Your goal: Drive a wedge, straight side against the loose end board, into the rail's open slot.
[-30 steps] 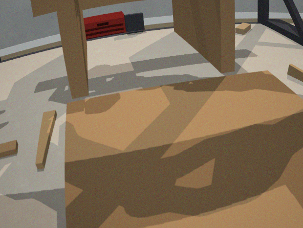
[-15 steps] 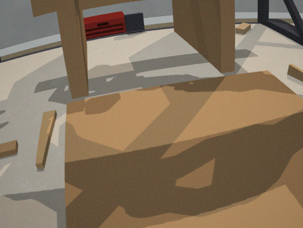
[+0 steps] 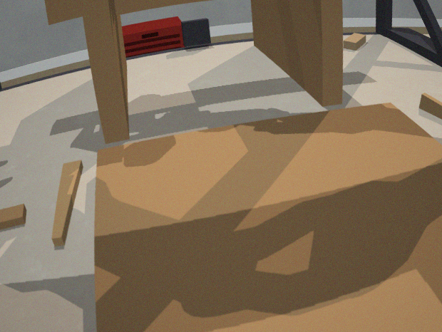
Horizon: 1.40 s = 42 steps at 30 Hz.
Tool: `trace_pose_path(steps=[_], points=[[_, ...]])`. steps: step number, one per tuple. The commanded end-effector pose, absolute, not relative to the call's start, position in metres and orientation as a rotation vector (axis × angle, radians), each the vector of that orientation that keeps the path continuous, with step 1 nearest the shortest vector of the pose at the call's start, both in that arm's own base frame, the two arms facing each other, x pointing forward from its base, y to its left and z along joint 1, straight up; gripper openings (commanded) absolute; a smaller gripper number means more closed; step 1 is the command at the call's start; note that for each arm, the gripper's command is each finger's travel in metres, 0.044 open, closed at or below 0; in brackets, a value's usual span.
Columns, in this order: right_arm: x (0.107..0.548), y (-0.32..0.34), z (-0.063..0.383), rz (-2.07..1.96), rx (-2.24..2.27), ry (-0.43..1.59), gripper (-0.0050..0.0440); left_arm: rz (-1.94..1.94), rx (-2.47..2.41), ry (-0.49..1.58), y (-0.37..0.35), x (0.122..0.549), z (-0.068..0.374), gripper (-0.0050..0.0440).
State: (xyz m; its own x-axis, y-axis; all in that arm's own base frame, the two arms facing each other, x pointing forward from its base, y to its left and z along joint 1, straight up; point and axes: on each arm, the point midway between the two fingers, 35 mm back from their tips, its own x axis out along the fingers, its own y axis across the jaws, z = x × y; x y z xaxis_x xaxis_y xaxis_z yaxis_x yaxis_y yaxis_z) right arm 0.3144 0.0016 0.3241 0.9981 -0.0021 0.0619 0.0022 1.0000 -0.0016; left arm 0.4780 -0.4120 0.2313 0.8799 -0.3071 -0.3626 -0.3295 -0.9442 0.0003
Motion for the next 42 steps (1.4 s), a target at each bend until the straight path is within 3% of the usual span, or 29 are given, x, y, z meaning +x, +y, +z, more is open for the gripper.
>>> trace_pose_path(steps=[1,14,42], points=[[0.311,0.002,0.334,-0.002,-0.001,-0.09,0.0175,0.509,-3.025,0.511,-0.411,0.478,0.255,0.001],[0.311,0.002,0.334,-0.002,-0.001,-0.09,0.0175,0.489,-3.039,0.514,-0.408,0.476,0.27,0.001],[0.311,0.002,0.334,-0.002,-0.001,-0.09,0.0175,0.508,-3.026,0.511,-0.407,0.475,0.259,0.001]])
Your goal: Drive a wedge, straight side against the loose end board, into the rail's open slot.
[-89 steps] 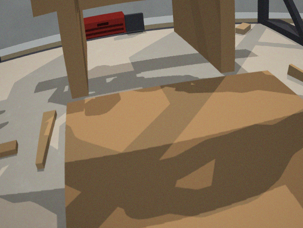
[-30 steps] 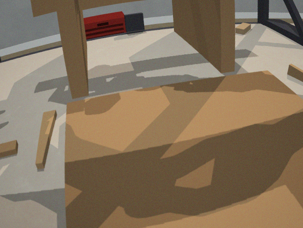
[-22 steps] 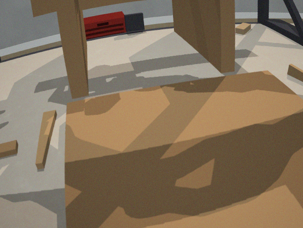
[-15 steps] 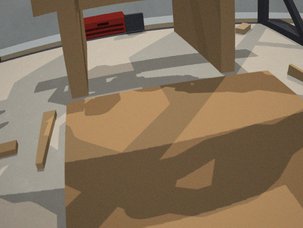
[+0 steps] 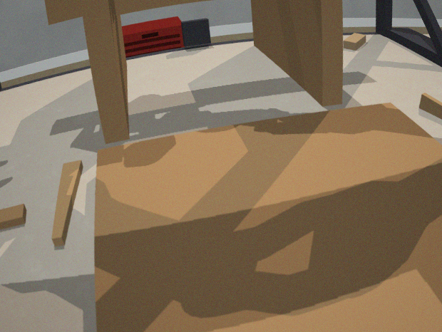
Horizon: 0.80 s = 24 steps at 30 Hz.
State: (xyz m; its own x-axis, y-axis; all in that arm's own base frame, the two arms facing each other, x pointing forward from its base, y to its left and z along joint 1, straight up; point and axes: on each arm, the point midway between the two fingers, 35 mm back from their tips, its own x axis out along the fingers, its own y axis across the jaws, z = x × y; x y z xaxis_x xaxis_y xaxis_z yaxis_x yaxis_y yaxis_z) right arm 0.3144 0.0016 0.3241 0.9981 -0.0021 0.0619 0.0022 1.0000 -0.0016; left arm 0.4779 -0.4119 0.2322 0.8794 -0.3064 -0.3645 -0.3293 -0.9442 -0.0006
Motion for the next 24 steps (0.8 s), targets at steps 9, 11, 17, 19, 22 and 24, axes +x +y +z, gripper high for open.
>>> trace_pose_path(steps=[9,11,17,19,22,24], points=[[0.311,0.002,0.334,-0.002,-0.001,-0.09,0.0175,0.522,-3.016,0.508,-0.409,0.476,0.243,0.001],[0.311,0.002,0.334,-0.002,-0.001,-0.09,0.0175,0.522,-3.016,0.508,-0.409,0.476,0.243,0.001],[0.311,0.002,0.334,-0.002,-0.001,-0.09,0.0175,0.542,-2.996,0.502,-0.409,0.477,0.219,0.001],[0.311,0.002,0.334,-0.002,-0.001,-0.09,0.0175,0.535,-2.999,0.503,-0.41,0.478,0.219,0.001],[0.311,0.002,0.334,-0.002,-0.001,-0.09,0.0175,0.516,-3.011,0.506,-0.408,0.476,0.224,0.001],[0.311,0.002,0.334,-0.002,-0.001,-0.09,0.0175,0.531,-3.0,0.504,-0.41,0.478,0.213,0.001]])
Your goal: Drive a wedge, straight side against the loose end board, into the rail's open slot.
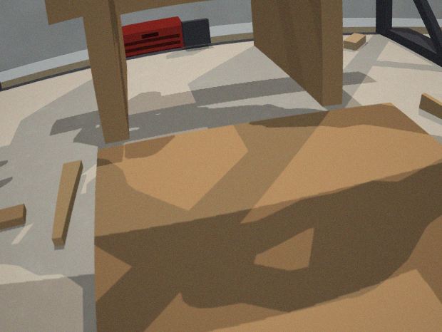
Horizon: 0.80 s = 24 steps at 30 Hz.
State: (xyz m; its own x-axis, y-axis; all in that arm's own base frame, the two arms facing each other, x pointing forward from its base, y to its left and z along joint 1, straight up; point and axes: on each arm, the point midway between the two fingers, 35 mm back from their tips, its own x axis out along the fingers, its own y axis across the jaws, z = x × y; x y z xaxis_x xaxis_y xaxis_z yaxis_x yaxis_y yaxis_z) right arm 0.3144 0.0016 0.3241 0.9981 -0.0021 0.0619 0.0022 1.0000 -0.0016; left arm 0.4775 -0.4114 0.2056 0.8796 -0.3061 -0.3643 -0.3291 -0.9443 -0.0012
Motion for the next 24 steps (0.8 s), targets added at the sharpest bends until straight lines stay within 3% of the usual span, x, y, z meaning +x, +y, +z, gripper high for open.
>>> trace_pose_path(steps=[1,13,15,16,24], points=[[0.311,0.002,0.334,-0.002,-0.001,-0.09,0.0175,0.533,-2.999,0.506,-0.41,0.478,0.211,0.001],[0.311,0.002,0.334,-0.002,-0.001,-0.09,0.0175,0.533,-2.999,0.506,-0.41,0.478,0.197,0.001],[0.311,0.002,0.334,-0.002,-0.001,-0.09,0.0175,0.474,-3.038,0.519,-0.41,0.478,0.228,0.001],[0.311,0.002,0.334,-0.002,-0.001,-0.09,0.0175,0.549,-2.99,0.503,-0.41,0.478,0.195,0.0096],[0.311,0.002,0.334,-0.002,-0.001,-0.09,0.0175,0.544,-2.994,0.504,-0.41,0.477,0.198,0.0096]])
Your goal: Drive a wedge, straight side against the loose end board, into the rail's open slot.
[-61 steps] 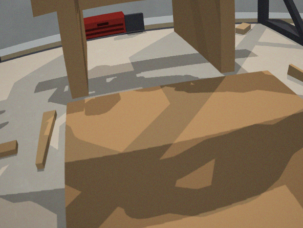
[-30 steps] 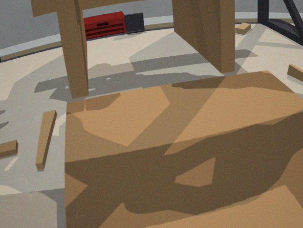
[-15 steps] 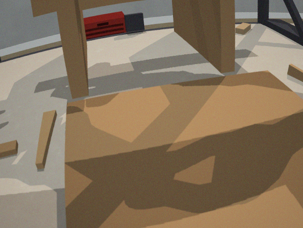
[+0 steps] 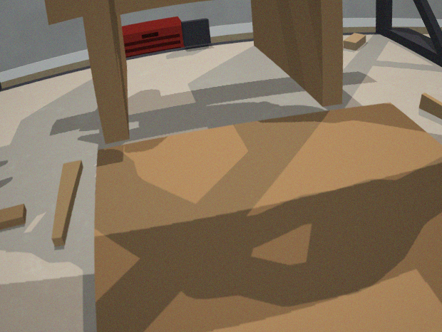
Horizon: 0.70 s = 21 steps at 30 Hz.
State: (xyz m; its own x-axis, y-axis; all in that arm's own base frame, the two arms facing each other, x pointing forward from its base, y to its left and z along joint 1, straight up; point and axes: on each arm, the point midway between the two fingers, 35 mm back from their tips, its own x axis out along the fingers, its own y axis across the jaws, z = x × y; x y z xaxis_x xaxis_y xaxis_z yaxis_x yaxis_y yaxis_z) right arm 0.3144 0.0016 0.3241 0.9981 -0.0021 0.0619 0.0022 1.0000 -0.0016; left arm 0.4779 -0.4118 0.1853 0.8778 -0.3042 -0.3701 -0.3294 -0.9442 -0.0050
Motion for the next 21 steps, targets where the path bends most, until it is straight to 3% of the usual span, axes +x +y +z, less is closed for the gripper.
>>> trace_pose_path(steps=[1,15,16,17,21], points=[[0.311,0.002,0.334,-0.002,-0.001,-0.09,0.0175,0.538,-2.998,0.505,-0.41,0.477,0.202,0.0096],[0.312,0.002,0.334,-0.002,-0.001,-0.089,0.0175,0.527,-3.005,0.508,-0.41,0.477,0.206,0.0096],[0.311,0.002,0.334,-0.002,-0.001,-0.09,0.0175,0.55,-2.99,0.502,-0.41,0.477,0.186,0.0096],[0.311,0.002,0.334,-0.002,-0.001,-0.09,0.0175,0.504,-3.021,0.513,-0.411,0.478,0.22,0.0096],[0.311,0.002,0.334,-0.002,-0.001,-0.09,0.0175,0.485,-3.033,0.517,-0.41,0.477,0.23,0.0096]])
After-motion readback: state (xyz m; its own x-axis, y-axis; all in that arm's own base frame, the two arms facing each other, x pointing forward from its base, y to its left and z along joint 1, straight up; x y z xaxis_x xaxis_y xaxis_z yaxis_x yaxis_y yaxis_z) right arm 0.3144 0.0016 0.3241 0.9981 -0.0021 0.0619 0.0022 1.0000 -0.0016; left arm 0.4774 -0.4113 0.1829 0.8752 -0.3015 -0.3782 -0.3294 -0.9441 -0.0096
